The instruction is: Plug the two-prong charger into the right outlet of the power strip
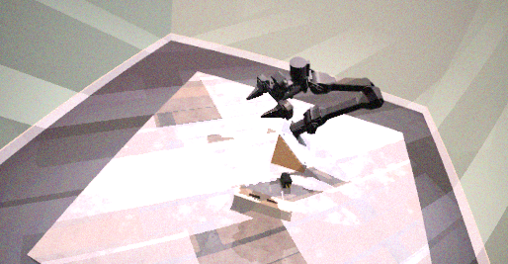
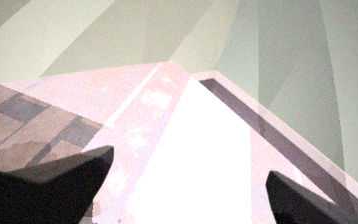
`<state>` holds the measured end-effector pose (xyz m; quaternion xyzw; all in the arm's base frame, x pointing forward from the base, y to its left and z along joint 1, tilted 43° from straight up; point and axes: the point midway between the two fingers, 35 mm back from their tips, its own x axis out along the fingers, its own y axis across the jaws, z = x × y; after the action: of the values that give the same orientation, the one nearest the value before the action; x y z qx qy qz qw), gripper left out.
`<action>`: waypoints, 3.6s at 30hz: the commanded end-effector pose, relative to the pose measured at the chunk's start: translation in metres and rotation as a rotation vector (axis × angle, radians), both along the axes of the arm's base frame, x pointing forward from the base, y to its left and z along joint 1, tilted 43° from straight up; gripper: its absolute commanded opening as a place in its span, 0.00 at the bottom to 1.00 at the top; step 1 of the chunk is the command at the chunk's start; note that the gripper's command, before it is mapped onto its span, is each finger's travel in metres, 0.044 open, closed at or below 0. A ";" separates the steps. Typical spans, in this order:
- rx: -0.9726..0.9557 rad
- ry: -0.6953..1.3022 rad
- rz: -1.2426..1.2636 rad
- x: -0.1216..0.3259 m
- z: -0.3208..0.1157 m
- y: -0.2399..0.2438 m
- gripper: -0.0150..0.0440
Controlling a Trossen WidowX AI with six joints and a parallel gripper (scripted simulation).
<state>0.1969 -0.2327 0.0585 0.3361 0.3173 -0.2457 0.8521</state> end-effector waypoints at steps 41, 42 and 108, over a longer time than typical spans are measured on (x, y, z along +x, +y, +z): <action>0.128 0.245 1.036 0.042 -0.049 0.174 1.00; 0.131 0.248 1.060 0.042 -0.049 0.178 1.00; 0.226 0.303 1.614 0.009 -0.091 0.303 1.00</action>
<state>0.2076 0.0669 -0.0282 0.0469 0.5929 0.4322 0.6779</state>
